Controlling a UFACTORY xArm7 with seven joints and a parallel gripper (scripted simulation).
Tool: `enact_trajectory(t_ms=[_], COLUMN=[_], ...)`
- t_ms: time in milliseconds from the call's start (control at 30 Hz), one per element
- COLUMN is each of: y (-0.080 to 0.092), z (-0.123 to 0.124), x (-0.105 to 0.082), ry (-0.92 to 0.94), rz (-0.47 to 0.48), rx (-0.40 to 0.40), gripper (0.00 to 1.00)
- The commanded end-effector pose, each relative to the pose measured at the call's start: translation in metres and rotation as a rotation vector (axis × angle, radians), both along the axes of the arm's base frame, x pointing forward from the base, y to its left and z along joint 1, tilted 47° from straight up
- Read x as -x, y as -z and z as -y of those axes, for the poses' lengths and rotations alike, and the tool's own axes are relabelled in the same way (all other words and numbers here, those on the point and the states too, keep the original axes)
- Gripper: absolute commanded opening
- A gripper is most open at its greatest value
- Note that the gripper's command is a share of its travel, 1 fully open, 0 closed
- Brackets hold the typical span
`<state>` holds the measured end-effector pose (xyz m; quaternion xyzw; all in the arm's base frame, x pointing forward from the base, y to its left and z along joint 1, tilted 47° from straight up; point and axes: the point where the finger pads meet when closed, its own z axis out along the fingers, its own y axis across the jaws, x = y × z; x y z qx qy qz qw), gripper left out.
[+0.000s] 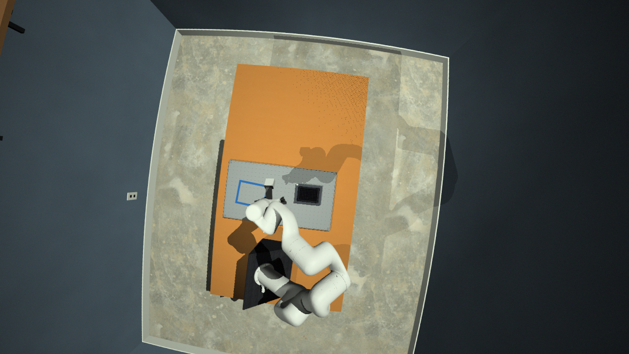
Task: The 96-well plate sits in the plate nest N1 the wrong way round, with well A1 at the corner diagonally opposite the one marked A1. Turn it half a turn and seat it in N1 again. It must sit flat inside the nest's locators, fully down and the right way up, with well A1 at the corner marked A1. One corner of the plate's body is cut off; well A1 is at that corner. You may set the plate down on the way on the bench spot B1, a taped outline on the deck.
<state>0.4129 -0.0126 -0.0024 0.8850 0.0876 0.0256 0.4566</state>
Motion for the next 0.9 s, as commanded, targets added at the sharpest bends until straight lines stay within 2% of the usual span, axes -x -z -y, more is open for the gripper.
enact_trajectory(t_ms=[0, 267, 333, 767, 867], y=[-0.004, -0.01, -0.01, -0.024, -0.025], z=[0.012, 0.036, 0.036, 0.085, 0.09], x=[-0.008, -0.018, -0.018, -0.032, -0.033], ry=[0.1, 0.275, 0.275, 0.565, 0.601], rz=[0.117, 0.301, 0.301, 0.603, 0.64], rx=[-0.037, -0.085, -0.085, -0.144, -0.15], gripper=[1.0, 1.0, 1.0, 1.0, 1.0])
